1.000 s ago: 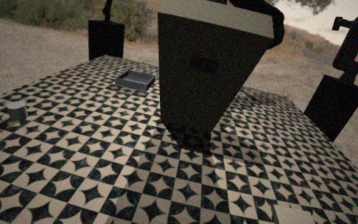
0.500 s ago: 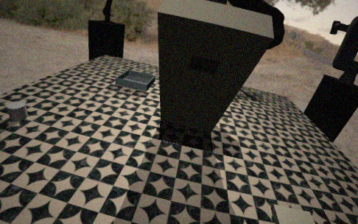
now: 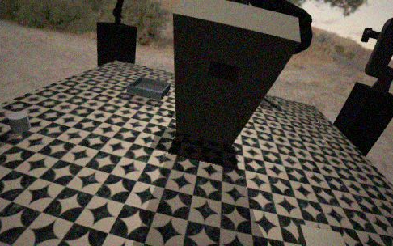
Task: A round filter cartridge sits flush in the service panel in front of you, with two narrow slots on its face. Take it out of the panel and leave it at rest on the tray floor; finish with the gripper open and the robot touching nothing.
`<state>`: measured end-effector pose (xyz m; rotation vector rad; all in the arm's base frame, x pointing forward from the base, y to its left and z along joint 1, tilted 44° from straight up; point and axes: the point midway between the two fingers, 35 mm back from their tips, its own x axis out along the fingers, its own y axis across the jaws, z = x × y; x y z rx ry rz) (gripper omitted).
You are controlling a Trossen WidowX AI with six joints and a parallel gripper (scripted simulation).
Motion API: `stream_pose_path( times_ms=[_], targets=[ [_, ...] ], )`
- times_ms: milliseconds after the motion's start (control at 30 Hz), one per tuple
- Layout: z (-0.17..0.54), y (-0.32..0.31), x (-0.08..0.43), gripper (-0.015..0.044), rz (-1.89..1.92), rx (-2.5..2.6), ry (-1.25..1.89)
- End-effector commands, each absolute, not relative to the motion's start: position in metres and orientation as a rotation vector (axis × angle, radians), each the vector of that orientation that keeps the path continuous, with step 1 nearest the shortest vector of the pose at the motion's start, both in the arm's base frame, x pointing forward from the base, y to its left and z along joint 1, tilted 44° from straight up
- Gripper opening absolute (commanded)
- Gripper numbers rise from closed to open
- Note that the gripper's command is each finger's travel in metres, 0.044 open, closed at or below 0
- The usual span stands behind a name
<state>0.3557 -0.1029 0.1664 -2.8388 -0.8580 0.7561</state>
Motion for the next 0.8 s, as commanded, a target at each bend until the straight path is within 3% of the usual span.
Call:
stream_pose_path(
  times_ms=[0, 767],
  targets=[
    [0.1646, -0.1013, 0.3573, 0.0114, 0.765, -2.838, -0.857],
    [0.1618, -0.0976, 0.3622, 0.0114, 0.764, -2.838, -0.857]
  ],
)
